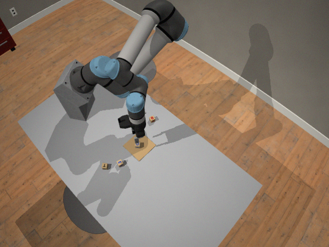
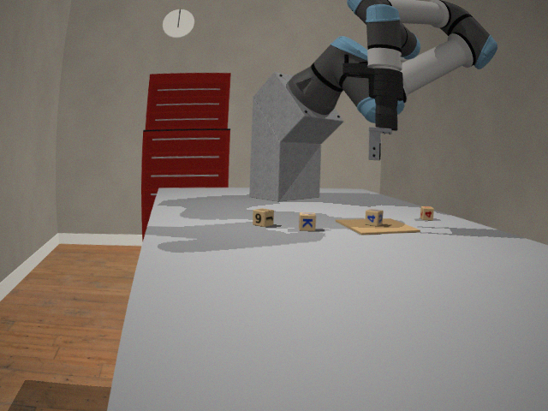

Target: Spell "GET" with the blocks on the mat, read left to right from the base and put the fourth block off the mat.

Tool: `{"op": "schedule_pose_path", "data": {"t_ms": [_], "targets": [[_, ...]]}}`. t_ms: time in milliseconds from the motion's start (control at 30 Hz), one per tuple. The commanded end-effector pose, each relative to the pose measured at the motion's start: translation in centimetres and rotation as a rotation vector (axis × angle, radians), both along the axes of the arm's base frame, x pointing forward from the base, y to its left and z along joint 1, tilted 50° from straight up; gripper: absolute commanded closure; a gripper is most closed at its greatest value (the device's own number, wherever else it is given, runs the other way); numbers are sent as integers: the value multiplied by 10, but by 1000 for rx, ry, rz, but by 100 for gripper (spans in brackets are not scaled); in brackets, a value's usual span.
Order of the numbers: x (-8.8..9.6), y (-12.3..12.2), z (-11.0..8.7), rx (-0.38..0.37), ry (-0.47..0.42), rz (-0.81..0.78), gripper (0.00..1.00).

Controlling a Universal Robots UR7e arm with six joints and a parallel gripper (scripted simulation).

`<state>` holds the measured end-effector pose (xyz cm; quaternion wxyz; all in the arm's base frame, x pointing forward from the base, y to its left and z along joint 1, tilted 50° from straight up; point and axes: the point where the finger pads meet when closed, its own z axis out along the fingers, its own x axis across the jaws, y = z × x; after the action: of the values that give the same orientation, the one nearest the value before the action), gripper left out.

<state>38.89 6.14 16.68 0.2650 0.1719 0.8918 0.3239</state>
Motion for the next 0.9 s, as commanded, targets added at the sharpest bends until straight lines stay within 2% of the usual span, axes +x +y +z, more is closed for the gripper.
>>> {"op": "schedule_pose_path", "data": {"t_ms": [0, 67, 167, 567, 633, 867], "targets": [[3, -1, -1, -80, -66, 94, 0], [3, -1, -1, -80, -66, 94, 0], [6, -2, -1, -128, -107, 148, 0], [12, -4, 0, -252, -210, 286, 0], [12, -4, 0, -252, -210, 286, 0], [16, -4, 1, -341, -285, 385, 0]]}}
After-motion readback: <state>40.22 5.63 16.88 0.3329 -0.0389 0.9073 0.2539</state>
